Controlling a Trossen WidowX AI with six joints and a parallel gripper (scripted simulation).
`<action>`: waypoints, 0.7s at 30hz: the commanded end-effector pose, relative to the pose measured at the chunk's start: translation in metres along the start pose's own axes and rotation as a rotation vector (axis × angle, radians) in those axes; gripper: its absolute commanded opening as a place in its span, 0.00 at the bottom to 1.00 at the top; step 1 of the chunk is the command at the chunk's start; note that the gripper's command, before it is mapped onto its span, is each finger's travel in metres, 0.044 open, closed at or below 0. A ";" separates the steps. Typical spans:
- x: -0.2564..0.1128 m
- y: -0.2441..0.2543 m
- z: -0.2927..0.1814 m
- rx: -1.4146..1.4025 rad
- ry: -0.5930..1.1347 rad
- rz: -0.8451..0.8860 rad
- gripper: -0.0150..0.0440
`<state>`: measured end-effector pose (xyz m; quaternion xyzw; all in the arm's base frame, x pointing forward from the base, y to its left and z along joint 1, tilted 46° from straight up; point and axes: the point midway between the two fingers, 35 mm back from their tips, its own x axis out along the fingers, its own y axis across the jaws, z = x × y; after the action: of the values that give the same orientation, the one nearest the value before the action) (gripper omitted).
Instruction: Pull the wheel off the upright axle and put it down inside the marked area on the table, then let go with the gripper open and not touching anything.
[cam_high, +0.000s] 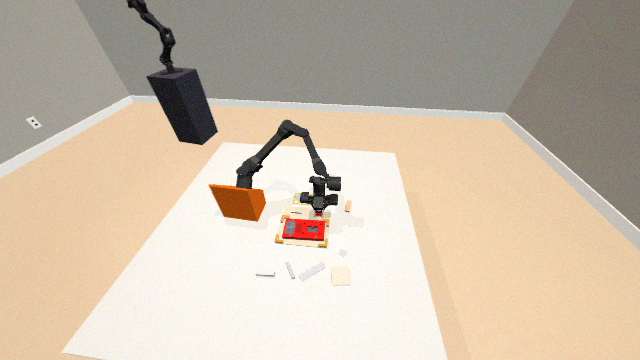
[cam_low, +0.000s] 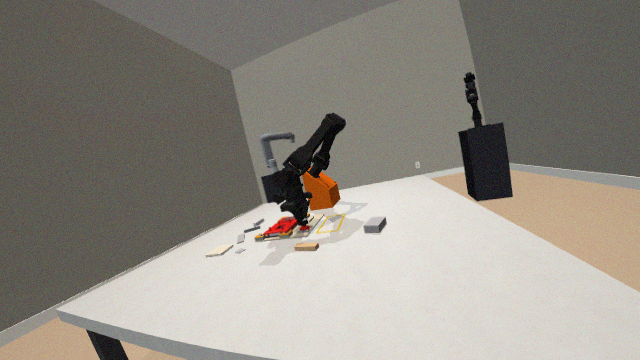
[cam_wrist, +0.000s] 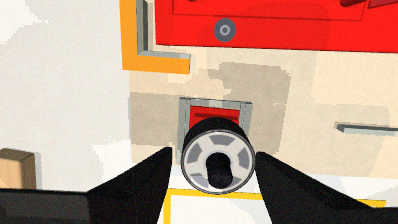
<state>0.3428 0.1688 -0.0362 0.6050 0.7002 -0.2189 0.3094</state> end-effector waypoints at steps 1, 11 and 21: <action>0.000 0.000 -0.001 -0.004 0.000 -0.003 0.60; 0.000 0.000 -0.001 -0.004 0.000 -0.003 0.35; -0.003 0.000 -0.001 -0.003 0.000 -0.003 0.25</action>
<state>0.3422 0.1675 -0.0346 0.6045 0.7007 -0.2207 0.3080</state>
